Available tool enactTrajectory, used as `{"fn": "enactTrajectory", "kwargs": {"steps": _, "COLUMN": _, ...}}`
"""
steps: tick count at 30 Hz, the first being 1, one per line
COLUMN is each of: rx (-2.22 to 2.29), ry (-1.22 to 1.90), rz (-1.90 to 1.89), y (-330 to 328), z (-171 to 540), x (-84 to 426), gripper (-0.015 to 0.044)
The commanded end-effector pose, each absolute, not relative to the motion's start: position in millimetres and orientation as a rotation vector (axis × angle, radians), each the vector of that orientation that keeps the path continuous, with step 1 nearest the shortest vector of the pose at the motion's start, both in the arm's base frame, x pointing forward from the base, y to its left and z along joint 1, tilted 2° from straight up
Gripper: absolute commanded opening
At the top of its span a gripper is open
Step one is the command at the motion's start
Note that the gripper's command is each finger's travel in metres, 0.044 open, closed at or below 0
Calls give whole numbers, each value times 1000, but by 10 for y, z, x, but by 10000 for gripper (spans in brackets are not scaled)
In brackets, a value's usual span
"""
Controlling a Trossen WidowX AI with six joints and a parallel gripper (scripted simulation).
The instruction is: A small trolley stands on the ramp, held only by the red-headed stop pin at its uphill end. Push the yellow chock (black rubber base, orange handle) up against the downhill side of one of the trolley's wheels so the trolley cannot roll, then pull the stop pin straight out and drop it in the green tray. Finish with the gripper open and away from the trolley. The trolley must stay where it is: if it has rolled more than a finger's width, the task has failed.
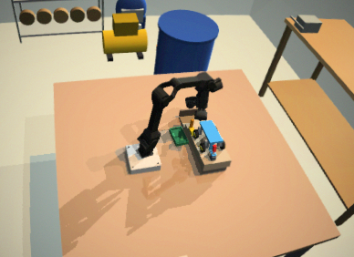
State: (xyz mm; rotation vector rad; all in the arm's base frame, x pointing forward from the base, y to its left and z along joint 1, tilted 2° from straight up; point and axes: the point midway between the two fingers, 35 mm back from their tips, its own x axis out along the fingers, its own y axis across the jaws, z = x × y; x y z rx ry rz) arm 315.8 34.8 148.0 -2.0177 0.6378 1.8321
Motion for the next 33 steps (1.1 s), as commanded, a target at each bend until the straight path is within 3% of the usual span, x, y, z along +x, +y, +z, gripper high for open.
{"fn": "enactTrajectory", "kwargs": {"steps": 1, "rx": -1881, "ry": 877, "rz": 1639, "y": -33, "z": 1584, "x": 3216, "gripper": 190}}
{"fn": "enactTrajectory", "kwargs": {"steps": 15, "rx": -1320, "ry": 1510, "rz": 964, "y": -1352, "z": 1824, "x": 2997, "gripper": 190}}
{"fn": "enactTrajectory", "kwargs": {"steps": 33, "rx": -1291, "ry": 1533, "rz": 929, "y": -1434, "z": 1758, "x": 2971, "gripper": 190}}
